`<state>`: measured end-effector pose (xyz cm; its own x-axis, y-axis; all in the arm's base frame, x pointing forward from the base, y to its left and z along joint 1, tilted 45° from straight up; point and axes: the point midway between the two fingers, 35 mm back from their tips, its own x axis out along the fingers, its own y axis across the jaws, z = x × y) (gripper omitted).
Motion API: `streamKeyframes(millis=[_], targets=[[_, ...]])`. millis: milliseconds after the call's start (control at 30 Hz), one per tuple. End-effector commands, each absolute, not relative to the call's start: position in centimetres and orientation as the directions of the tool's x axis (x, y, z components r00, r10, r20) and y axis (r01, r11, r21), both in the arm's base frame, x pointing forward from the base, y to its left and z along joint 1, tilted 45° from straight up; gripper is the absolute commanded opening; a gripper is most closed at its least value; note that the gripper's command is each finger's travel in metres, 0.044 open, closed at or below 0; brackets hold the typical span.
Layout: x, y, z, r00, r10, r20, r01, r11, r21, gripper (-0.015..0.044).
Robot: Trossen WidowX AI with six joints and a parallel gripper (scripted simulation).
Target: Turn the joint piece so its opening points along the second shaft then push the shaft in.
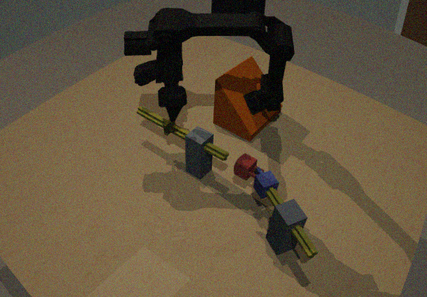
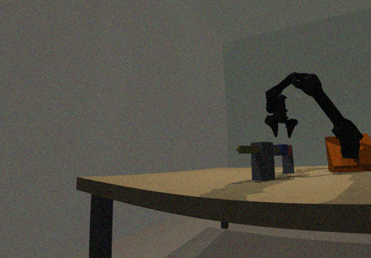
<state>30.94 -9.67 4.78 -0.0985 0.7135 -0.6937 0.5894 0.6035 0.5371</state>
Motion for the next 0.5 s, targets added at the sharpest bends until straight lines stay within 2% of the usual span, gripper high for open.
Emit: streamKeyframes(millis=[0,467], targets=[[31.3,-11.3,3.0,-0.101,0.707,-0.700,0.466,0.655,0.594,0.0440],[31.2,-16.1,-2.3,-0.104,0.690,-0.716,0.008,0.721,0.693,0.0440]])
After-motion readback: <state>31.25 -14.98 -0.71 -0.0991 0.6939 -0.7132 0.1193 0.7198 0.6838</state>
